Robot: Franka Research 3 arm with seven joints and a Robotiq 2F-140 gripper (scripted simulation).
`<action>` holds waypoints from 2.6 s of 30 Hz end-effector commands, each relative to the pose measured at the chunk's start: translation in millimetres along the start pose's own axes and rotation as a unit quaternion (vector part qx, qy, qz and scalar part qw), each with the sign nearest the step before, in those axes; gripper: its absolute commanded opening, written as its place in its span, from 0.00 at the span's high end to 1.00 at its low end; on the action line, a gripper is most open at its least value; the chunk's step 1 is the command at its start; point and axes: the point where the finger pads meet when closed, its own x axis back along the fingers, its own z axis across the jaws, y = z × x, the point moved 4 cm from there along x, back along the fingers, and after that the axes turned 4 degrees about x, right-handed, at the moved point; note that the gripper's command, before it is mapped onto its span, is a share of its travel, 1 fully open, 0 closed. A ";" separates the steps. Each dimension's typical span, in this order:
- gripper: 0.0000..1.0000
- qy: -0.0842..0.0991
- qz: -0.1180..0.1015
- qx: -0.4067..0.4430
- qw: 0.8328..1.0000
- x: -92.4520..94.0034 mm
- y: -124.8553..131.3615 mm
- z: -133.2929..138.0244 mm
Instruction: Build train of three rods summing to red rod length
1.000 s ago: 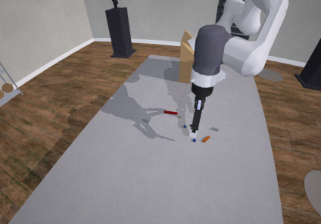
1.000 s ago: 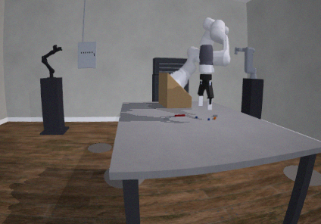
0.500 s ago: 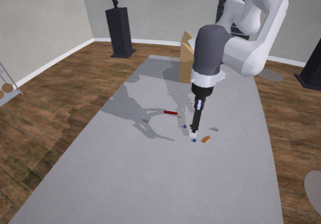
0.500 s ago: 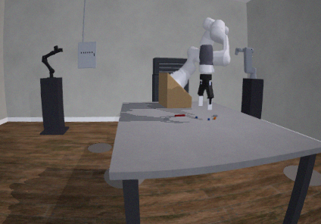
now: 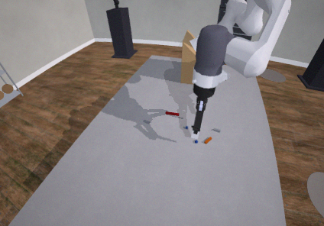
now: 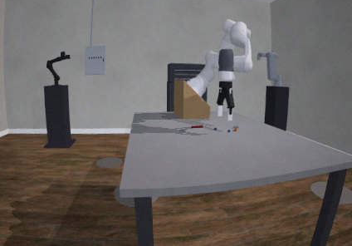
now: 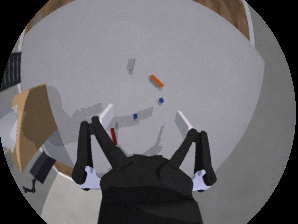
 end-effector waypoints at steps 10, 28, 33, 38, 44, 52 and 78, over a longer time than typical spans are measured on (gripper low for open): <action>0.00 0.000 0.001 -0.002 1.000 0.8 -0.7 0.5; 0.00 -0.013 0.004 0.160 0.987 -1.7 18.9 -4.7; 0.00 -0.015 0.006 0.205 0.979 -2.3 24.2 -6.1; 0.00 -0.018 0.008 0.250 0.968 -2.9 29.4 -7.4; 0.00 -0.020 0.010 0.301 0.953 -3.6 35.3 -8.8; 0.00 -0.023 0.014 0.372 0.928 -4.4 43.5 -10.6; 0.00 -0.024 0.025 0.585 0.810 -6.3 69.0 -15.5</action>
